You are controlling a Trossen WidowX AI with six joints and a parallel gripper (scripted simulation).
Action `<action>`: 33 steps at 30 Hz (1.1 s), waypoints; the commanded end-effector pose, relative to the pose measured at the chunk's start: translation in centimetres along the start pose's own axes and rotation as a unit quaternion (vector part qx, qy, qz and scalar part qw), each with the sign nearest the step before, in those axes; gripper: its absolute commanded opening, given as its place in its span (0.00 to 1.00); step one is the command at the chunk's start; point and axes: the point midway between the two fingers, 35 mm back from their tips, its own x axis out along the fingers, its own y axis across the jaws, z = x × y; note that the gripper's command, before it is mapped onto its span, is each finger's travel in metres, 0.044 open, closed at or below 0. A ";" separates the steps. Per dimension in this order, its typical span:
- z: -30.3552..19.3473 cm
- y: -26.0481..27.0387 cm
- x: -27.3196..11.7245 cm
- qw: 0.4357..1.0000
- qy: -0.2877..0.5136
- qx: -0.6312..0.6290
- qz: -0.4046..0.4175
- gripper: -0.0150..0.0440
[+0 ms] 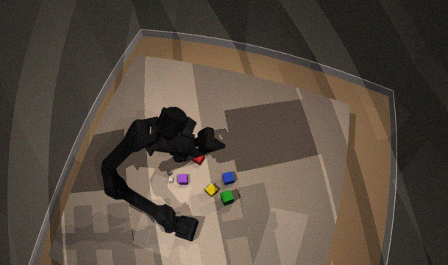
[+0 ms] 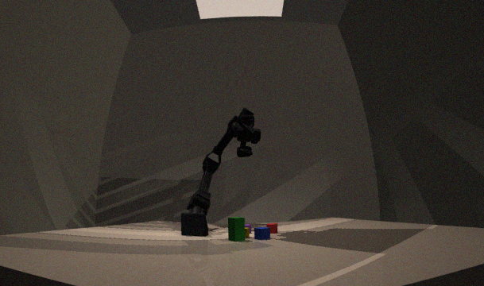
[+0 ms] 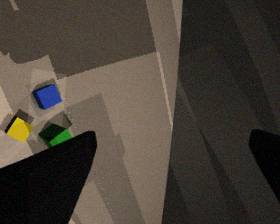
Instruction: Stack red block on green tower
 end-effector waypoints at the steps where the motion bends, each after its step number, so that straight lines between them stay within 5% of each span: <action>1: 2.3 3.5 2.8 0.996 -0.005 0.035 0.079 1.00; 19: 8.1 22.2 11.0 0.889 0.156 0.211 0.375 1.00; 33: 8.0 25.3 13.2 0.874 0.180 0.226 0.390 1.00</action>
